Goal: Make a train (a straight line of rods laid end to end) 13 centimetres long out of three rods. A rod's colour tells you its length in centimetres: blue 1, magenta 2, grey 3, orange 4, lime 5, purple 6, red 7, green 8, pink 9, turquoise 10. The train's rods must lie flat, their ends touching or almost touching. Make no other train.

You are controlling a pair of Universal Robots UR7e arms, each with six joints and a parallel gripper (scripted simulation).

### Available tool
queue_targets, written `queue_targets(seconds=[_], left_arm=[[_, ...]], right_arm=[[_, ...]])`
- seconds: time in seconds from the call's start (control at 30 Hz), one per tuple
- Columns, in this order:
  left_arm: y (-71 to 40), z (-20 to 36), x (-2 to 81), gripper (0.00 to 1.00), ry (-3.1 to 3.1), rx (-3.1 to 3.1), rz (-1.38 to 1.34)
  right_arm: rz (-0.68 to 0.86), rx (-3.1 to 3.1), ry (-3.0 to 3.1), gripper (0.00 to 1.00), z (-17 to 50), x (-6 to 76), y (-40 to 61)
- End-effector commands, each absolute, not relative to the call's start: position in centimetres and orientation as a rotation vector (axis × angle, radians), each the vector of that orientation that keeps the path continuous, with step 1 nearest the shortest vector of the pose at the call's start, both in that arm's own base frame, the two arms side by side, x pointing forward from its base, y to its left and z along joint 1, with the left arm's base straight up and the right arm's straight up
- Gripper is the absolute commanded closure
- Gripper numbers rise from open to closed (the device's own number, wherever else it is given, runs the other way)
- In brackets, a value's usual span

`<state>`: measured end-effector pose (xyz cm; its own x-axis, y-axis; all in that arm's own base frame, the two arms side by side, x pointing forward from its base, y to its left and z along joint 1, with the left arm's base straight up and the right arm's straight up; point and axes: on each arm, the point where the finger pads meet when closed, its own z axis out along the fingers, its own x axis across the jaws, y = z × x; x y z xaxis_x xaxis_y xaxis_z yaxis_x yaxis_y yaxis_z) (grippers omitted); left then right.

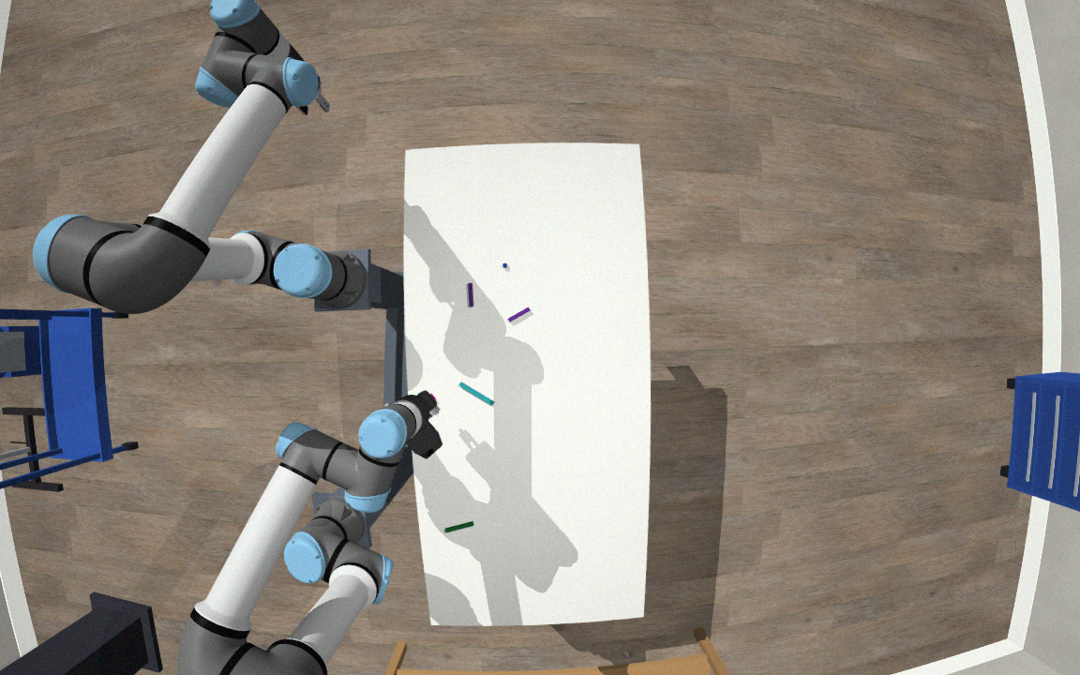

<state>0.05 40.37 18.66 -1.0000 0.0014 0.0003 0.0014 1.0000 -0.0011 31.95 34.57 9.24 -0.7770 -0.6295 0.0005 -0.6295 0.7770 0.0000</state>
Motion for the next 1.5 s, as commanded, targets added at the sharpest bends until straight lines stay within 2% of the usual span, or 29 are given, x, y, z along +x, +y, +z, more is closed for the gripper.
queue_targets(seconds=[0.0, 1.03, 1.47], left_arm=[[40.4, 18.7, 0.1, 0.00, -3.142, -0.002, 0.000], [40.4, 18.7, 0.1, 0.00, -3.142, -0.002, 0.000], [40.4, 18.7, 0.1, 0.00, -3.142, -0.002, 0.000]], right_arm=[[-0.002, 1.038, -2.966, 0.76, 9.2, 31.8, 34.2], [-0.001, 1.033, -2.968, 0.76, 8.3, 31.8, 34.1], [-0.001, 1.033, -2.968, 0.76, 4.8, 31.8, 34.1]])
